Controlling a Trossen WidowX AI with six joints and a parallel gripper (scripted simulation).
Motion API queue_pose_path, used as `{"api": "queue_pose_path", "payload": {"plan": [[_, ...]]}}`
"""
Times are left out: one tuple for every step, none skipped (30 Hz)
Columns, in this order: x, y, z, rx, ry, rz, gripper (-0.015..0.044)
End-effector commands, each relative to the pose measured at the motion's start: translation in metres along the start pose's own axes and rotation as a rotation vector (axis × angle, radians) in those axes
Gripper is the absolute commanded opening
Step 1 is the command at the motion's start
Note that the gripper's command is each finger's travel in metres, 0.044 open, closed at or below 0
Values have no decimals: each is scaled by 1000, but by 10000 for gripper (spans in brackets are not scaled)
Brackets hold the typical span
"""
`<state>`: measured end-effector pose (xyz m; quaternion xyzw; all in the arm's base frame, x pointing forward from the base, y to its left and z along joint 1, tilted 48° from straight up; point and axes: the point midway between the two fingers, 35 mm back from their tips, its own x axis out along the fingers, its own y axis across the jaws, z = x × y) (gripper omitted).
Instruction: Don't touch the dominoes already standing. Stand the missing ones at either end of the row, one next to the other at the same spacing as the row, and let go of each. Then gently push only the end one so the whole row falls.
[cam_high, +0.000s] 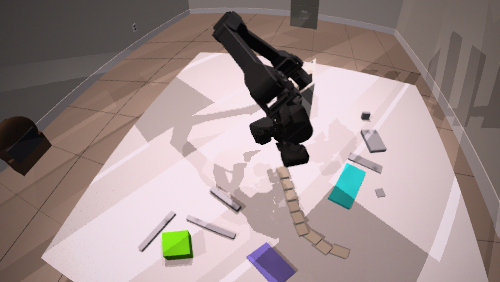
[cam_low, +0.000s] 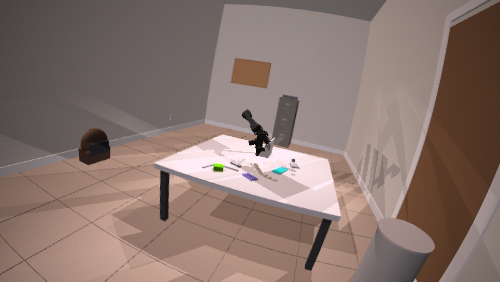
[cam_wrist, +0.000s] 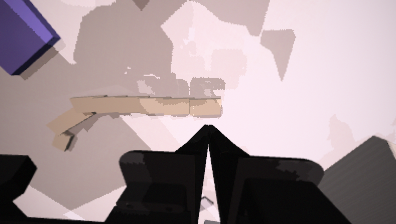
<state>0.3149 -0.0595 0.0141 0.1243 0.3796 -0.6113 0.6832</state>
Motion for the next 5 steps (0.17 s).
{"api": "queue_pose_path", "payload": {"plan": [[0,0,0,5,0,-2,0],[0,0,0,5,0,-2,0],[0,0,0,5,0,-2,0],[0,0,0,5,0,-2,0],[0,0,0,5,0,-2,0]]}}
